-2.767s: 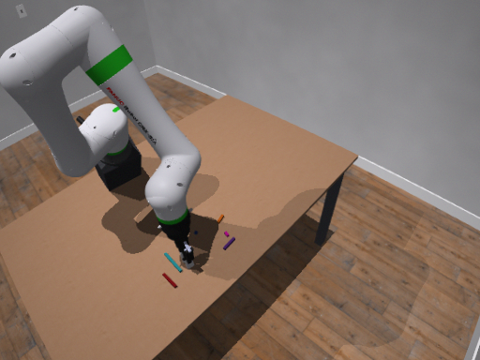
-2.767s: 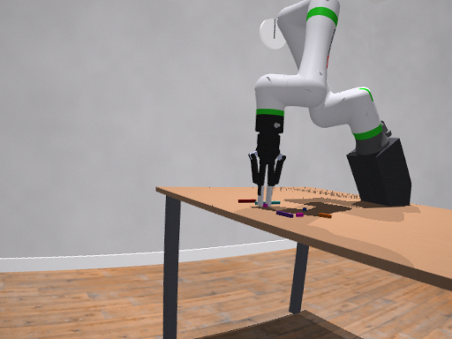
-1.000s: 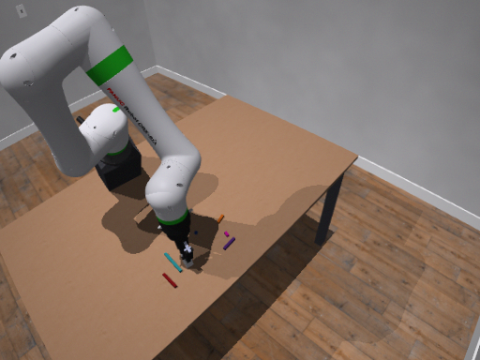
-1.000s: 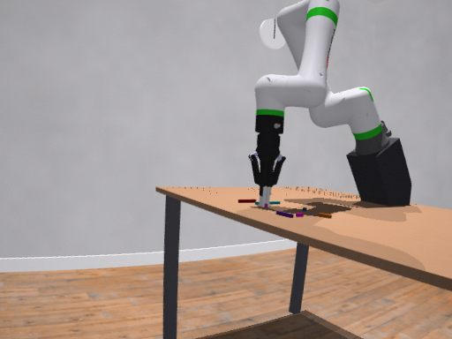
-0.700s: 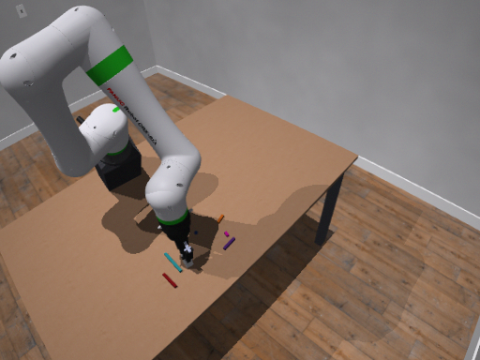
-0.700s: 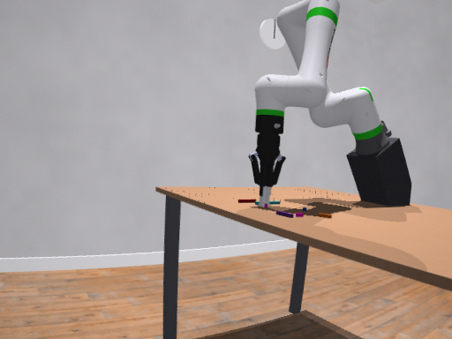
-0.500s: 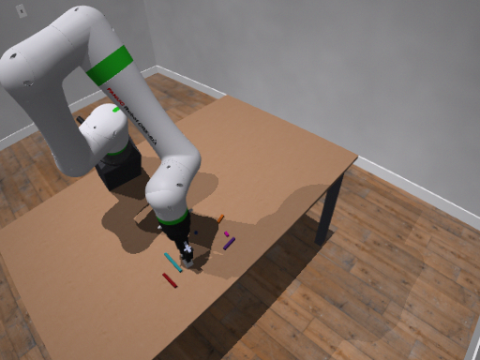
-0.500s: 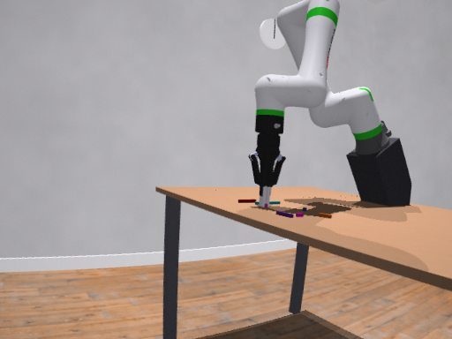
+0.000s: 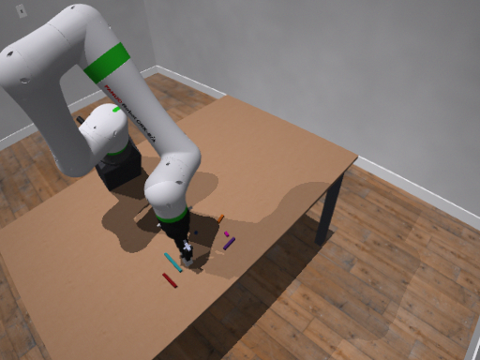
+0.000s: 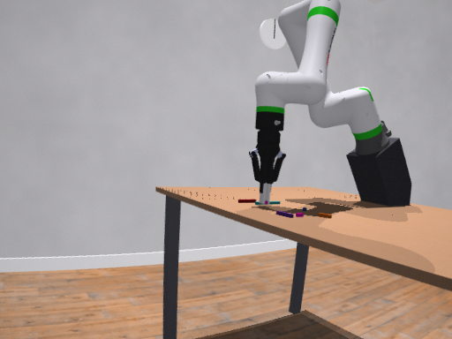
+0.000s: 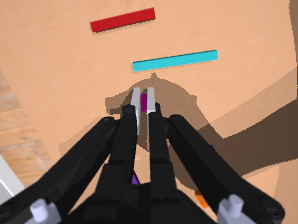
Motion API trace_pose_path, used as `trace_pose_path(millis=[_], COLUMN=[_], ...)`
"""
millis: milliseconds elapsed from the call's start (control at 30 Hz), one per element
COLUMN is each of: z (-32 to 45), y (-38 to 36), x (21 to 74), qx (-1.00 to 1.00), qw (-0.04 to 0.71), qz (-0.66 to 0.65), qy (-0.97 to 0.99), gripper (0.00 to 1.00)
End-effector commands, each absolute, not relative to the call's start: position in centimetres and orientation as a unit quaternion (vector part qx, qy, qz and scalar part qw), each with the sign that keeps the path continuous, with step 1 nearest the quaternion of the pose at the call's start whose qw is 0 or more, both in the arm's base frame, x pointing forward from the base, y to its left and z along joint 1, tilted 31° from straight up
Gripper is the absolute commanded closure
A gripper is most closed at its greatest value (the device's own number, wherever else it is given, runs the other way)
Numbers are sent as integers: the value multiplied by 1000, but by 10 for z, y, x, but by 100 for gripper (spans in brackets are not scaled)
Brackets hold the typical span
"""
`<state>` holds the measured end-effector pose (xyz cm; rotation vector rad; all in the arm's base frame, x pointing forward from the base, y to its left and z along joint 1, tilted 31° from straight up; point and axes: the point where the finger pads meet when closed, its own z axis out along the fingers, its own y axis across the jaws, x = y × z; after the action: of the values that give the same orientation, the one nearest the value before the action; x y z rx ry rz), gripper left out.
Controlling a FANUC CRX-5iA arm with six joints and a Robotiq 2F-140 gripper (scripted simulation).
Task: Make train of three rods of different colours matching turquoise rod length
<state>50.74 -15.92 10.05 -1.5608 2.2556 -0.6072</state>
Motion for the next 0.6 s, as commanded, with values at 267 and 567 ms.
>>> trace_pose_path(millis=[267,567], z=[163,178], y=[-148,-145], x=[471,463], qx=[-548,-548], qw=[165,165], qz=[-213,-213], qy=[792,792], gripper=[97,97])
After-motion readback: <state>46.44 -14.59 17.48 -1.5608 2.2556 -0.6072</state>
